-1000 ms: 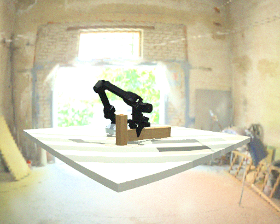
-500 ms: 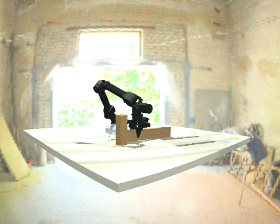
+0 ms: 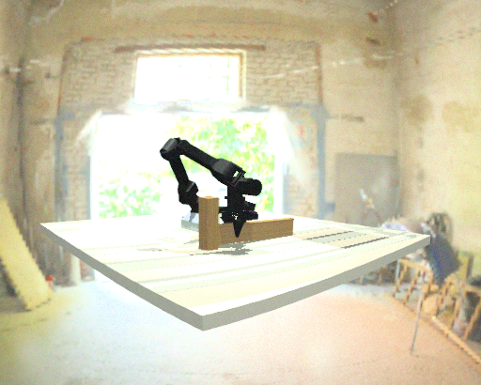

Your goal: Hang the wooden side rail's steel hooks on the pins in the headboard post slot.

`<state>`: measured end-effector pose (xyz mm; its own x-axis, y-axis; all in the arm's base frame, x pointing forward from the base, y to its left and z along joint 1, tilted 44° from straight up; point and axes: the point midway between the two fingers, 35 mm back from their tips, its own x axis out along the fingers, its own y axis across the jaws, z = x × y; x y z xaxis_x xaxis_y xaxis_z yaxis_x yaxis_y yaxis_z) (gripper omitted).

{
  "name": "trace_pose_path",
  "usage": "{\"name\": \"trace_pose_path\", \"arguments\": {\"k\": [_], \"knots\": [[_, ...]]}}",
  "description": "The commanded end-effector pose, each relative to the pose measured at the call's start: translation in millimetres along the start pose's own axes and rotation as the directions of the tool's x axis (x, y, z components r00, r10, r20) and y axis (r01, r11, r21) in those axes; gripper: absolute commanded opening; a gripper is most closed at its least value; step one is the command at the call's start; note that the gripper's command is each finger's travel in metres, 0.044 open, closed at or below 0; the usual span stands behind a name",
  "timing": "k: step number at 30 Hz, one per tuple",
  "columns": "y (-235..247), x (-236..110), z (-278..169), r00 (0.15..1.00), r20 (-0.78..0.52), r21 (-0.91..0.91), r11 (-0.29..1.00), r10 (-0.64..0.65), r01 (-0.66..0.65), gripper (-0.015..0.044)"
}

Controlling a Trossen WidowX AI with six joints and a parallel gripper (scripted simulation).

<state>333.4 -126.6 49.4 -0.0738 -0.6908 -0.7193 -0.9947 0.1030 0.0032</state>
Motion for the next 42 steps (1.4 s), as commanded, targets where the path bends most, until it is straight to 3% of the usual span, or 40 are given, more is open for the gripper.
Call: {"name": "trace_pose_path", "arguments": {"k": [1,25,37,42], "knots": [[-1.0,0.0,-0.1,1.0,-0.007,-0.002,1.0,-0.006,0.006,0.0],[-1.0,3.8,-0.2,1.0,-0.007,-0.002,1.0,-0.006,0.006,0.0],[0.0,2.4,0.6,1.0,-0.002,-0.004,1.0,-0.002,0.002,0.0315],[-0.4,-27.3,1.3,1.0,-0.003,-0.002,1.0,-0.005,0.005,0.044]]}}
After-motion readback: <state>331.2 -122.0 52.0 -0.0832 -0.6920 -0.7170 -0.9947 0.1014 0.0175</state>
